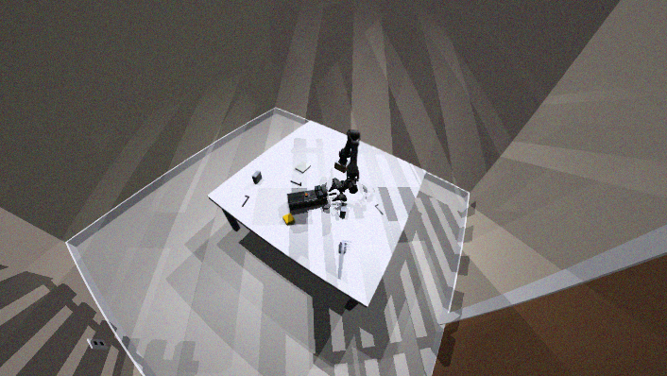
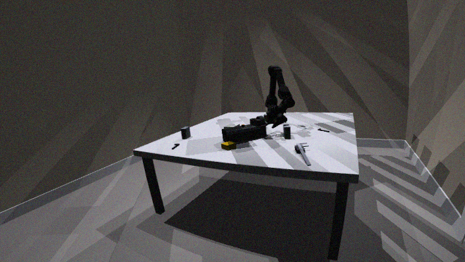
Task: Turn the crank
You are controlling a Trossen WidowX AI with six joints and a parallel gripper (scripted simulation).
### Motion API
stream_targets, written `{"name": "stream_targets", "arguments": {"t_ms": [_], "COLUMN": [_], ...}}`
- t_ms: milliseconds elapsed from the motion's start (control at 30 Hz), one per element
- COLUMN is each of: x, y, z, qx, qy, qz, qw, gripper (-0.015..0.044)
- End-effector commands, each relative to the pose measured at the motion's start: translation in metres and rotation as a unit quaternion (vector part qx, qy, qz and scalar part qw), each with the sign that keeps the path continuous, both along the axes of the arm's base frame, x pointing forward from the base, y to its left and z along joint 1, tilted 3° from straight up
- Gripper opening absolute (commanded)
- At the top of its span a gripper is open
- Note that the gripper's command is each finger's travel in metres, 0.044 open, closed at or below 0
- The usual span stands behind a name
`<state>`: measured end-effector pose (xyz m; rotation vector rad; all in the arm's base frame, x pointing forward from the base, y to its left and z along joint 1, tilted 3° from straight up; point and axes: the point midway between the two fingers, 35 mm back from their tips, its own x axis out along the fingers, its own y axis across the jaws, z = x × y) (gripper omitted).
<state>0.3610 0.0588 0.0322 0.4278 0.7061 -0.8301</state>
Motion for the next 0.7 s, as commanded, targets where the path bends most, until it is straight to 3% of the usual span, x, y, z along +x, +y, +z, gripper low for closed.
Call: {"name": "stream_targets", "arguments": {"t_ms": [0,267,667], "x": [0.001,0.000,-0.006], "y": [0.000,-0.002,-0.008], "z": [0.020,0.053,0.142], "qx": [0.003,0.003,0.001], "qy": [-0.006,-0.006,-0.003], "qz": [0.000,0.000,-0.002], "qw": [1.000,1.000,1.000], "gripper": [0.0440,0.0440,0.0440]}}
